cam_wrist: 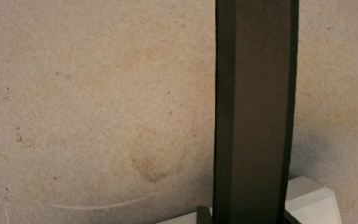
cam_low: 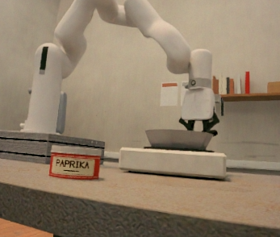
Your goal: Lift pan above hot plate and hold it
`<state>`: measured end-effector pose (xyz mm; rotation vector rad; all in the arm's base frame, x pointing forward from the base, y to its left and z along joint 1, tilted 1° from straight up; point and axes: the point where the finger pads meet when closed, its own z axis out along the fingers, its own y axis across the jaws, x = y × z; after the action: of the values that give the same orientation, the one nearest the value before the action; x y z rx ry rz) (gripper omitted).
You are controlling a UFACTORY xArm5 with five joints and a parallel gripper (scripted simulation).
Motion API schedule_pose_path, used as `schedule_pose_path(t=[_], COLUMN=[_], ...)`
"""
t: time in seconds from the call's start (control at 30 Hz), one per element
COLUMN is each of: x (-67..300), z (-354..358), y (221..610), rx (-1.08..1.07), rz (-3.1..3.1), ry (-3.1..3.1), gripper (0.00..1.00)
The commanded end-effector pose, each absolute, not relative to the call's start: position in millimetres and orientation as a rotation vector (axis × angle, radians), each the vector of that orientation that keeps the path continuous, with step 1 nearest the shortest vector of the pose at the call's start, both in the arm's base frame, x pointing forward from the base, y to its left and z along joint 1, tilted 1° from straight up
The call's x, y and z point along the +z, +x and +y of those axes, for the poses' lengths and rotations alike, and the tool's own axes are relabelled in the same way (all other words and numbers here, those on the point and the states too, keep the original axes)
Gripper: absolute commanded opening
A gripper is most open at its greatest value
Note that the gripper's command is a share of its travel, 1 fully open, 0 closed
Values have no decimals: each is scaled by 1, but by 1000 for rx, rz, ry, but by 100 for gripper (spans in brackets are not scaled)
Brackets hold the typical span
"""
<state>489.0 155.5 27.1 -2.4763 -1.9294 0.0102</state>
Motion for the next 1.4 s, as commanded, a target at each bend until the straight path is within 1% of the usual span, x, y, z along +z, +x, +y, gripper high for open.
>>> schedule_pose_path(t=[0.0, 0.9, 1.37], x=[31, 47, 64], z=[157, 157, 157], y=[491, 491, 491], rx=[0, -1, -1], rz=[-1931, -1931, -1931], ry=[-2478, -2478, -2478], gripper=[0, 0, 0])
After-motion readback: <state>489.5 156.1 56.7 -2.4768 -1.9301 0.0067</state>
